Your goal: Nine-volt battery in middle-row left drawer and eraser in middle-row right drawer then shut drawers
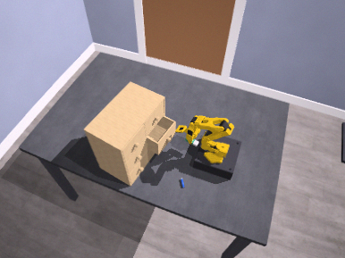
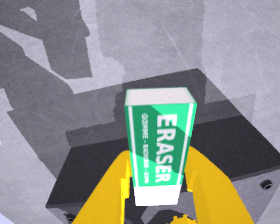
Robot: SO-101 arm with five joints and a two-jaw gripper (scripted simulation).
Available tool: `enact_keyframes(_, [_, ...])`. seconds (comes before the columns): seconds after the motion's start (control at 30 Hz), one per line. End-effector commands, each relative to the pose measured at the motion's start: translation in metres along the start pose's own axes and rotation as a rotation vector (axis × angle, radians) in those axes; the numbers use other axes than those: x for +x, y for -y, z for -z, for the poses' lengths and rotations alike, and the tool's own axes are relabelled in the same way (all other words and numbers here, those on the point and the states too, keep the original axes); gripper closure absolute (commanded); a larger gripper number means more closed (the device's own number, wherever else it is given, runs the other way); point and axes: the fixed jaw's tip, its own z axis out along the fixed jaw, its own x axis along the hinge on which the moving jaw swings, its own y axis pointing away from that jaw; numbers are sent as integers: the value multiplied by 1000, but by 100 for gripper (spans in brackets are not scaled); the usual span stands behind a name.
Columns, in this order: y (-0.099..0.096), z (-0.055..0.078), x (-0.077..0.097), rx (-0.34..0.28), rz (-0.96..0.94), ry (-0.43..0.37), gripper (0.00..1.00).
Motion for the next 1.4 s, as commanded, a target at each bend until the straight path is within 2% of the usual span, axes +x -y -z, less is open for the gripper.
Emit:
enact_keyframes(0.0, [-15,13,-1,-28,119,88,100])
enact_keyframes(0.17, [-16,26,-3,-36,118,179,100])
enact_keyframes(0.23, [-16,31,-8,-42,118,246,100])
enact_keyframes(0.3, [-16,31,-8,-42,118,246,100])
enact_keyframes(0.33, [-17,35,-11,-46,117,282,100])
enact_keyframes(1.37, [-17,35,-11,-46,119,282,100])
